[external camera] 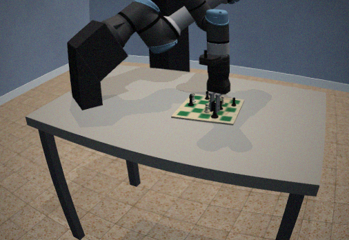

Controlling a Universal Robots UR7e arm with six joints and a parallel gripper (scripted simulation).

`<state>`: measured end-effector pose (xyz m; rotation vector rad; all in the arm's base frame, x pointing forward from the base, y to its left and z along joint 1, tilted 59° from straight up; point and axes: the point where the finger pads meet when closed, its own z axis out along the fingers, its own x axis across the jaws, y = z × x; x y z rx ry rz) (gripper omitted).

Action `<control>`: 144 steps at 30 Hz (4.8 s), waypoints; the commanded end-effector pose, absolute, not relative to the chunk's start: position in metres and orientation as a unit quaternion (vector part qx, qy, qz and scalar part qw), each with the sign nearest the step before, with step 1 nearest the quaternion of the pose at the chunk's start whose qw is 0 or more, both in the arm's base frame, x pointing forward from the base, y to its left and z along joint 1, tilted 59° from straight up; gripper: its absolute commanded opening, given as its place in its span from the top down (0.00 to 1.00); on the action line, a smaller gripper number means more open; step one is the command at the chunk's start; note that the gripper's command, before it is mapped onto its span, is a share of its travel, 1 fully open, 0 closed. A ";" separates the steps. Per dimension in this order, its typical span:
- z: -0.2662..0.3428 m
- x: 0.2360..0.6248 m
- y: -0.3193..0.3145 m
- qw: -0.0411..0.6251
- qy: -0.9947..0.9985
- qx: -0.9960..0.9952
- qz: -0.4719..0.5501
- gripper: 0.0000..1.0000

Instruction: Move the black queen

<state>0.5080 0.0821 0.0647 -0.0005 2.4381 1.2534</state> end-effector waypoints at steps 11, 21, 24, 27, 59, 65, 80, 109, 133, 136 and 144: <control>0.065 0.508 0.081 0.199 0.872 0.000 0.448 1.00; 0.070 0.505 0.074 0.199 0.872 0.000 0.448 1.00; 0.074 0.502 0.068 0.199 0.872 0.000 0.448 1.00; 0.079 0.499 0.061 0.199 0.872 0.000 0.448 1.00; 0.117 0.474 0.004 0.199 0.872 0.000 0.448 1.00; 0.117 0.473 0.004 0.199 0.872 0.000 0.448 1.00; 0.143 0.411 0.042 0.128 0.862 0.133 0.473 1.00; 0.152 0.367 0.076 0.073 0.840 0.231 0.485 1.00; 0.128 0.384 0.114 0.073 0.840 0.231 0.485 1.00; 0.126 0.385 0.117 0.073 0.840 0.231 0.485 1.00; 0.114 0.392 0.135 0.073 0.840 0.231 0.485 1.00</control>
